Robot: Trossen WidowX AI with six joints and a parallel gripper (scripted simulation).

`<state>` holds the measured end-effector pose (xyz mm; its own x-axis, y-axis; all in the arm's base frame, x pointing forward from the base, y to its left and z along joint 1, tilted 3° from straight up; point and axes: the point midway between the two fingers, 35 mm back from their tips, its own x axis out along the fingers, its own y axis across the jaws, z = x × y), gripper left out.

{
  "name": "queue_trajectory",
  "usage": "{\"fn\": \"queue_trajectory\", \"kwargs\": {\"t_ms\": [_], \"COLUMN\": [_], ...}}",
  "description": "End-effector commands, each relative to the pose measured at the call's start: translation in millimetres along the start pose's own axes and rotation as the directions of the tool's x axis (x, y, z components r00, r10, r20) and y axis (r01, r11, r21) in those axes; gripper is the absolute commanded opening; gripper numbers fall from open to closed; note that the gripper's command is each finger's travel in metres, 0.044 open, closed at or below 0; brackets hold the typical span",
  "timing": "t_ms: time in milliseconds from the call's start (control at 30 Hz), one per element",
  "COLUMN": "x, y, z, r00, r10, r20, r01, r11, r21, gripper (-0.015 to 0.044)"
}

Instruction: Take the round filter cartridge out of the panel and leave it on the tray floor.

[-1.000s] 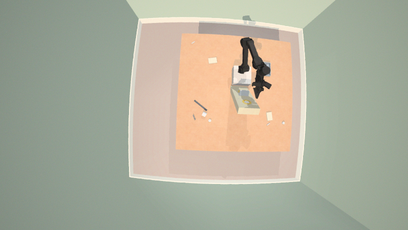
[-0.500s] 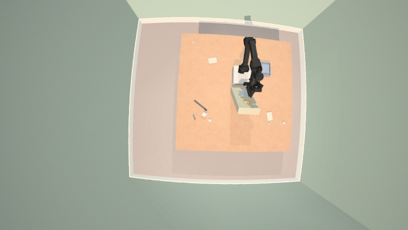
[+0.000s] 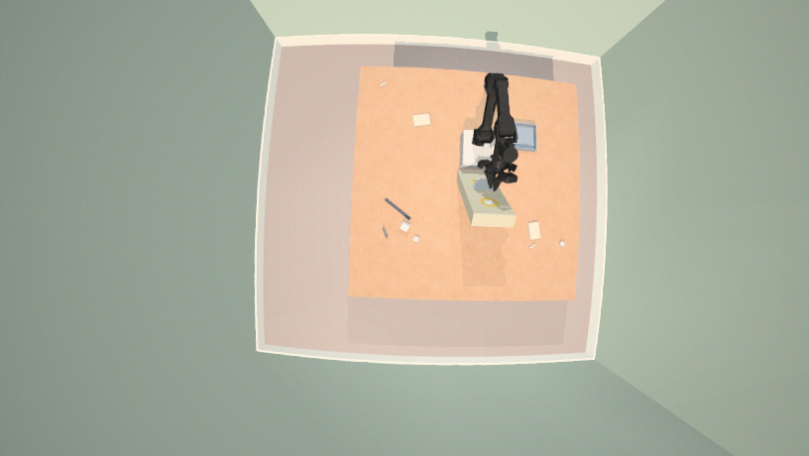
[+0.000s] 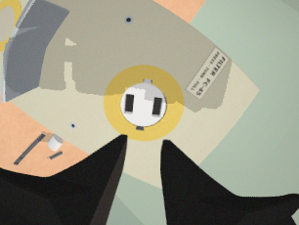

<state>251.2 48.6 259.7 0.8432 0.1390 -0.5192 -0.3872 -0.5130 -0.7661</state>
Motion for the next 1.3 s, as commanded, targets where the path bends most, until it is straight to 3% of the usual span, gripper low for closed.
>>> {"fn": "queue_trajectory", "kwargs": {"t_ms": [0,1267], "x": [1,56], "y": [3,2], "z": [2,2], "r00": [1.0,1.0], "r10": [0.007,0.004], "r20": [0.008,0.006], "r01": [-0.007,-0.004], "r11": [1.0,1.0], "r21": [-0.008,-0.008], "gripper": [0.0108,0.0108]}}
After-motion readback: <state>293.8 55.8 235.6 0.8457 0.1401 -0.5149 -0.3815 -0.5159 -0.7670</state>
